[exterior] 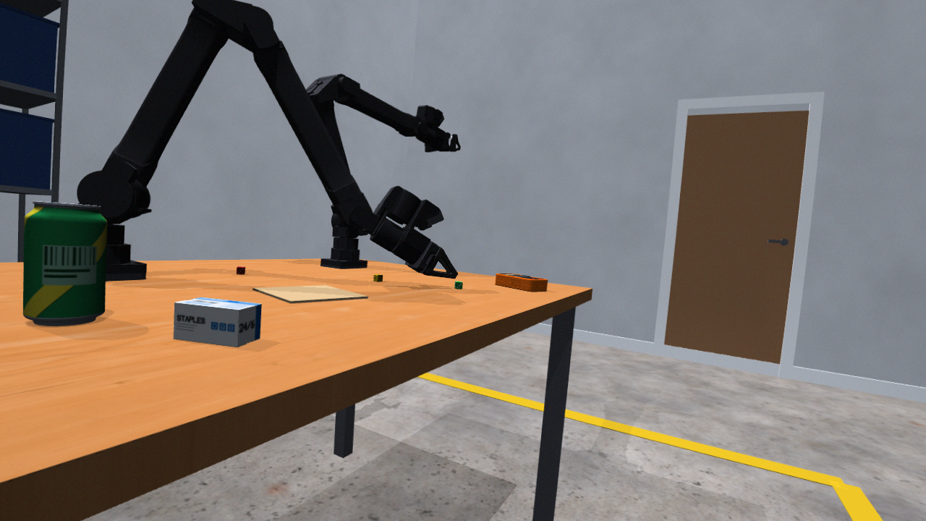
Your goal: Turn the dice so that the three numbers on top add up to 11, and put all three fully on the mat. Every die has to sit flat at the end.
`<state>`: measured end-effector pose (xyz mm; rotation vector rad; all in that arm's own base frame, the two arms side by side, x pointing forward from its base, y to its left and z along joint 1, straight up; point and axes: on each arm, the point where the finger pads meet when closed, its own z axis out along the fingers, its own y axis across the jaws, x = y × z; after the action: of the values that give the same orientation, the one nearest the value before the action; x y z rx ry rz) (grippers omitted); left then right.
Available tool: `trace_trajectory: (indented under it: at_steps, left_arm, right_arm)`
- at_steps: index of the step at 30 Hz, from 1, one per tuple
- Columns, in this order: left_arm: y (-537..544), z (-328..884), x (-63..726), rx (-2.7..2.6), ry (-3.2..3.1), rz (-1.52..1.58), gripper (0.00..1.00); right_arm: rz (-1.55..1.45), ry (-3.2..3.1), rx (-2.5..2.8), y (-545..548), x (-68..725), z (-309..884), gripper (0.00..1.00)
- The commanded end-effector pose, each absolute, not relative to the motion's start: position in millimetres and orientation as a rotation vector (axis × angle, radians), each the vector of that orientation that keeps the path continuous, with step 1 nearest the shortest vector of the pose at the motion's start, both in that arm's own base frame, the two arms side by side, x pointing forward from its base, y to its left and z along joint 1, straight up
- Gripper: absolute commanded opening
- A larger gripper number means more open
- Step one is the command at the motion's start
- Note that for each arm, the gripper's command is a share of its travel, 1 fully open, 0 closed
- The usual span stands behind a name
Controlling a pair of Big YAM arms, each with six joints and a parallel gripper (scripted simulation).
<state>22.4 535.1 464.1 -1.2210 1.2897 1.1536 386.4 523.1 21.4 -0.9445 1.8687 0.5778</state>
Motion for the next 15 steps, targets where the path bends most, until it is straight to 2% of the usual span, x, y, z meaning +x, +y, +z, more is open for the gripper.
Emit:
trace_trajectory:
  at_steps: [1, 9, 15]
  left_arm:
    - [544.6, 500.5, 16.7, -1.187, 1.223, 1.187, 1.0]
    - [544.6, 500.5, 16.7, -1.187, 1.223, 1.187, 1.0]
    - [544.6, 500.5, 16.7, -1.187, 1.223, 1.187, 1.0]
  right_arm:
    - [0.593, 1.848, -0.934, 519.9, 376.7, 36.4, 0.3]
    - [0.574, 1.892, -0.957, 505.5, 366.1, 15.6, 0.3]
    - [0.591, 1.853, -0.937, 519.3, 376.1, 41.9, 0.3]
